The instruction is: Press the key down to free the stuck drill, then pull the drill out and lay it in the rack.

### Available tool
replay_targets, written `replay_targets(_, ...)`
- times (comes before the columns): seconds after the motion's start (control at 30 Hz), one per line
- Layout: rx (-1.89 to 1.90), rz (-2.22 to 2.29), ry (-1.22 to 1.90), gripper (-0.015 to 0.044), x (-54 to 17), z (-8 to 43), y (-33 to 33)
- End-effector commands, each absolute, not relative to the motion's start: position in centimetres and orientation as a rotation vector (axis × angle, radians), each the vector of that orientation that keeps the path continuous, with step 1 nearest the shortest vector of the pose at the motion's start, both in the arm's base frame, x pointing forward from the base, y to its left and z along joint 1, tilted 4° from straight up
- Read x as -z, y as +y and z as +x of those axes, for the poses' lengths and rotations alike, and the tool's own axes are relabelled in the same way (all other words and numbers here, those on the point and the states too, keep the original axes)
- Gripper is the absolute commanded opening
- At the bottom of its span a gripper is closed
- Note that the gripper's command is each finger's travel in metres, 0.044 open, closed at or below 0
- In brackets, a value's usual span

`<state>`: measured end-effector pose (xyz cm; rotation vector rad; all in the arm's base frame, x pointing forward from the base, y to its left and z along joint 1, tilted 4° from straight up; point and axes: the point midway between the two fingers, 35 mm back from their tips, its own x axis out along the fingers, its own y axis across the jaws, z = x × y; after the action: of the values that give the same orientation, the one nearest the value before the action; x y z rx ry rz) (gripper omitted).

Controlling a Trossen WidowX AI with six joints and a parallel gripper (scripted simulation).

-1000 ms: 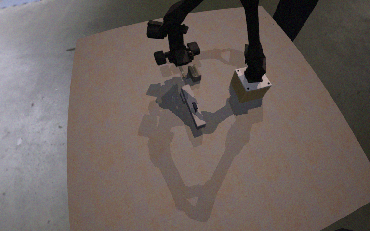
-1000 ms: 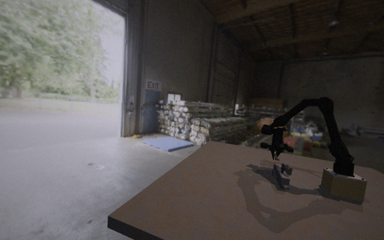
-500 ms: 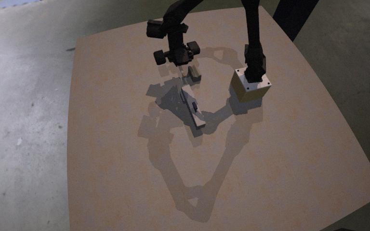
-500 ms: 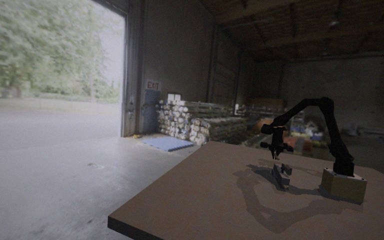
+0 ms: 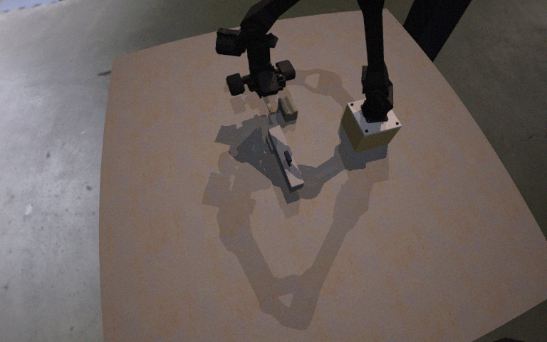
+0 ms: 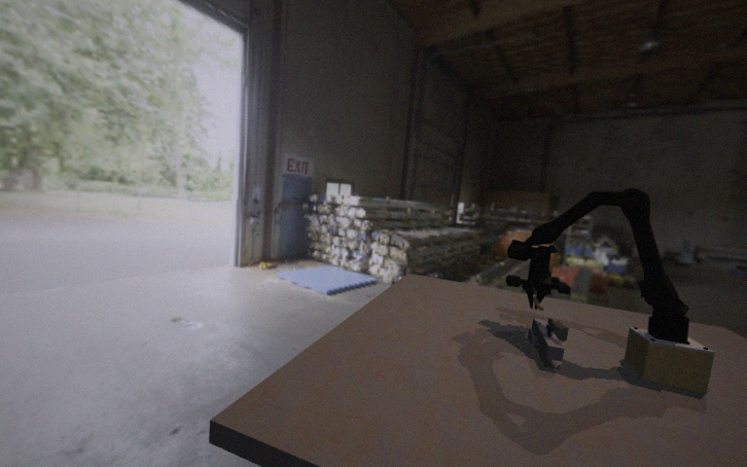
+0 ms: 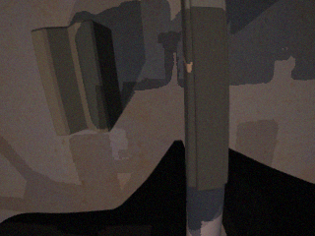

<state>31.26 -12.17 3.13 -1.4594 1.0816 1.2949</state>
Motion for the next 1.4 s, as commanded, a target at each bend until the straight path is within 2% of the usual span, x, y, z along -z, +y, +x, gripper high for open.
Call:
replay_targets(0.0,-1.288,-1.459,1.077,0.0,-3.4,31.4,-12.1)
replay_targets(1.37,-1.293,-1.458,1.084,0.0,-1.6,24.8,-15.1)
